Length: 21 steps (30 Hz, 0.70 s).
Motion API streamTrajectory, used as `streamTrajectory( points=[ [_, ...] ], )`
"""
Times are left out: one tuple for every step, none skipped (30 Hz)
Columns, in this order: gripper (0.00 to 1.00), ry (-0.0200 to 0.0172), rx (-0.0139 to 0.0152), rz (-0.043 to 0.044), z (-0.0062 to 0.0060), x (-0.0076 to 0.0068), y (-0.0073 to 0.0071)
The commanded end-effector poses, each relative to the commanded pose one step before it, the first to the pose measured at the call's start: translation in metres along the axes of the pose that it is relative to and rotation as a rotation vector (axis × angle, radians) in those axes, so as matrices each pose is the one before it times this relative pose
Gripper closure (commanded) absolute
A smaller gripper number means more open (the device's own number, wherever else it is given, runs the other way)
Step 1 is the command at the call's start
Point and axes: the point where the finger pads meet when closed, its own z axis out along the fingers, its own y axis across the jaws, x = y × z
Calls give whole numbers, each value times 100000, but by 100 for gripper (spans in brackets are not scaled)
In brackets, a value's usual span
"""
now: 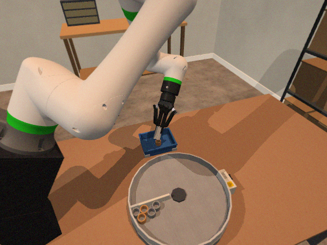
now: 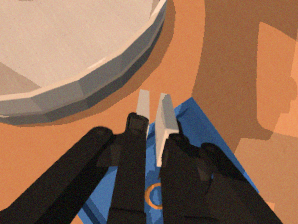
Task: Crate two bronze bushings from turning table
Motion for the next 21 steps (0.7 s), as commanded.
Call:
streamTrajectory(
  points=[
    [94, -803, 238, -33, 2537, 2986, -1463],
    [94, -1, 6, 3, 570, 669, -320],
    [94, -1, -3, -3, 569, 682, -306],
    [94, -1, 4, 3, 574, 676, -321],
    [94, -1, -4, -3, 573, 688, -306],
    [94, 0, -14, -9, 572, 702, -291],
    [94, 0, 0, 0, 0, 0, 0],
    [94, 0, 0, 0, 0, 0, 0],
    [94, -3, 1, 1, 1656, 1966, -910],
    [94, -1, -10, -7, 432, 528, -222],
    [94, -1, 0, 1, 508, 603, -279],
    [94, -1, 13, 9, 581, 671, -338],
    [94, -1, 1, 1, 594, 702, -329],
    [94, -1, -11, -7, 594, 720, -311],
    [94, -3, 12, 8, 601, 700, -340],
    [94, -4, 39, 24, 609, 675, -376],
    [94, -4, 24, 14, 609, 695, -357],
    [94, -4, 7, 4, 609, 715, -338],
    [94, -4, 16, 8, 613, 710, -349],
    [94, -3, 47, 25, 621, 684, -389],
    [94, -4, 27, 13, 621, 705, -367]
  ],
)
